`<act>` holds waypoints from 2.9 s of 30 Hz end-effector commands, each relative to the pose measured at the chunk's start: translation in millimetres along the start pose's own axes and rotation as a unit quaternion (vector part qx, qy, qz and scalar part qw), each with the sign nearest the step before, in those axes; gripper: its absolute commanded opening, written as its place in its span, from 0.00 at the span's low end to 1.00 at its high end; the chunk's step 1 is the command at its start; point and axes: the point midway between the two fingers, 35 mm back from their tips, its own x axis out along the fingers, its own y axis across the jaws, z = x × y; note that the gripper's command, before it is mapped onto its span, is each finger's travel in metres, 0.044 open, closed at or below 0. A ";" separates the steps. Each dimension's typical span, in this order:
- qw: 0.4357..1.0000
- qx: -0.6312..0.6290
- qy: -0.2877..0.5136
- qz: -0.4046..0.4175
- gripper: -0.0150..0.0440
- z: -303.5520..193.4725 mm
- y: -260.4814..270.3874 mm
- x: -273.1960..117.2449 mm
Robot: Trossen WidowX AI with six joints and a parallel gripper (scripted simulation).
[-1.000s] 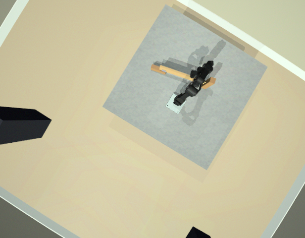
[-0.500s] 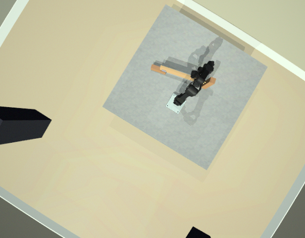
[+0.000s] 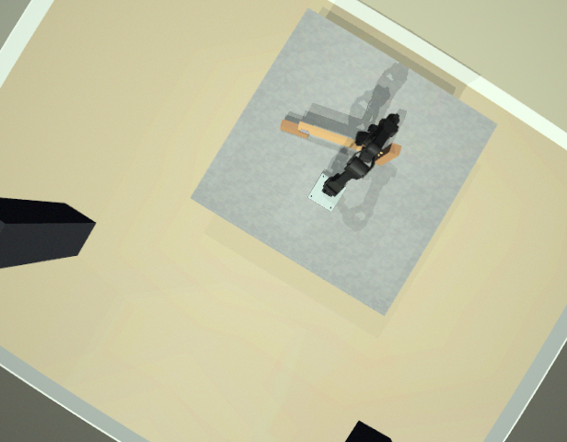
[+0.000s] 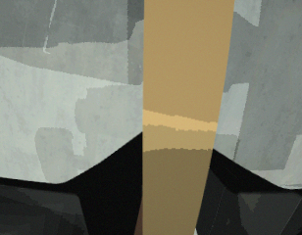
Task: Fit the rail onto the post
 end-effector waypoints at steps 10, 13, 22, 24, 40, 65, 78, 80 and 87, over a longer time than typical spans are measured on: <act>1.000 -0.001 0.004 -0.005 0.25 -5.9 -2.7 -2.5; 1.000 -0.001 0.004 -0.005 0.25 -6.8 -2.8 -2.8; 1.000 -0.001 0.004 -0.005 0.25 -9.4 -2.8 -3.8; 1.000 -0.001 0.004 -0.005 0.25 -10.1 -2.8 -3.9; 1.000 -0.001 0.004 -0.005 0.25 -14.9 -2.7 -2.8; 1.000 -0.001 0.004 -0.005 0.25 -22.6 -2.6 -3.4; 1.000 -0.001 0.005 -0.005 0.25 -26.5 -2.6 -3.9; 1.000 -0.001 0.005 -0.005 0.25 -26.9 -2.5 -3.8; 1.000 -0.001 0.000 0.000 0.43 -22.3 -0.3 -0.6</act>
